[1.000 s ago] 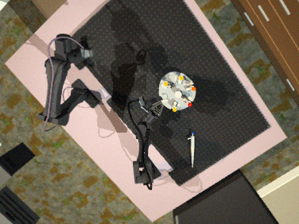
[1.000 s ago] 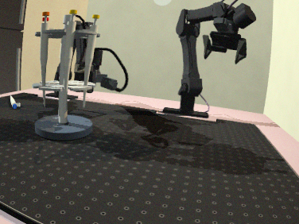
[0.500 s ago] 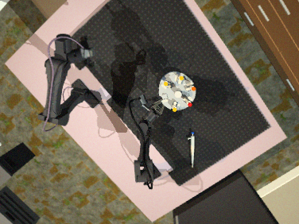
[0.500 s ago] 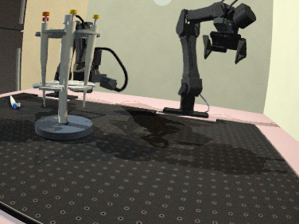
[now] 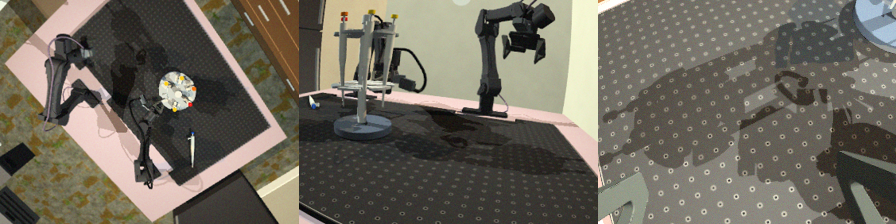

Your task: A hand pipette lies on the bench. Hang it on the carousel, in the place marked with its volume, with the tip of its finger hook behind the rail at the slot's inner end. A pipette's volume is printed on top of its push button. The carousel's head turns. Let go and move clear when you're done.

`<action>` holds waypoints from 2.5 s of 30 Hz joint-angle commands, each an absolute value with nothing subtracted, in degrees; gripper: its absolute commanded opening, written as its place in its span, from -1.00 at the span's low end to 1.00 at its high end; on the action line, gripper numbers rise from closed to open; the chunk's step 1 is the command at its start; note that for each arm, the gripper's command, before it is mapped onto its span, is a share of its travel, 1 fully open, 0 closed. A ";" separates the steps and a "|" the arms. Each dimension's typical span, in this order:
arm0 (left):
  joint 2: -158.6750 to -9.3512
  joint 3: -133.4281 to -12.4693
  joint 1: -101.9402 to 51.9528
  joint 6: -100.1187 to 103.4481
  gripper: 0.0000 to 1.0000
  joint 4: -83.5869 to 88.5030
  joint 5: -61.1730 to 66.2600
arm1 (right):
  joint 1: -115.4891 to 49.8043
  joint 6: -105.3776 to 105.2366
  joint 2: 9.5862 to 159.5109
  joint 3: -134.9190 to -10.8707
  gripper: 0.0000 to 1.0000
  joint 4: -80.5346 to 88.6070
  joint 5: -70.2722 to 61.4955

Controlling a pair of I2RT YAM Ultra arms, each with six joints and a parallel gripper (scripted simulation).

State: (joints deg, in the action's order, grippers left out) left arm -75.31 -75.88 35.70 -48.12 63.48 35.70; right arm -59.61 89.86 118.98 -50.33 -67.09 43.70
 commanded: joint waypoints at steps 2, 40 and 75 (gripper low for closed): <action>-75.39 -76.75 36.23 -48.53 1.00 62.82 36.88 | -59.03 90.25 117.19 -52.02 -1.00 -69.08 43.38; -75.39 -76.75 36.23 -48.53 1.00 62.82 36.88 | -59.03 90.25 117.19 -52.02 -1.00 -69.08 43.38; -75.39 -76.75 36.23 -48.53 1.00 62.82 36.88 | -54.86 90.30 114.50 -46.38 -1.00 -71.72 31.44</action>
State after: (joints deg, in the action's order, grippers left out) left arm -75.31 -75.88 35.70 -48.12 63.48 35.70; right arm -55.81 89.91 116.64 -45.30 -70.17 33.28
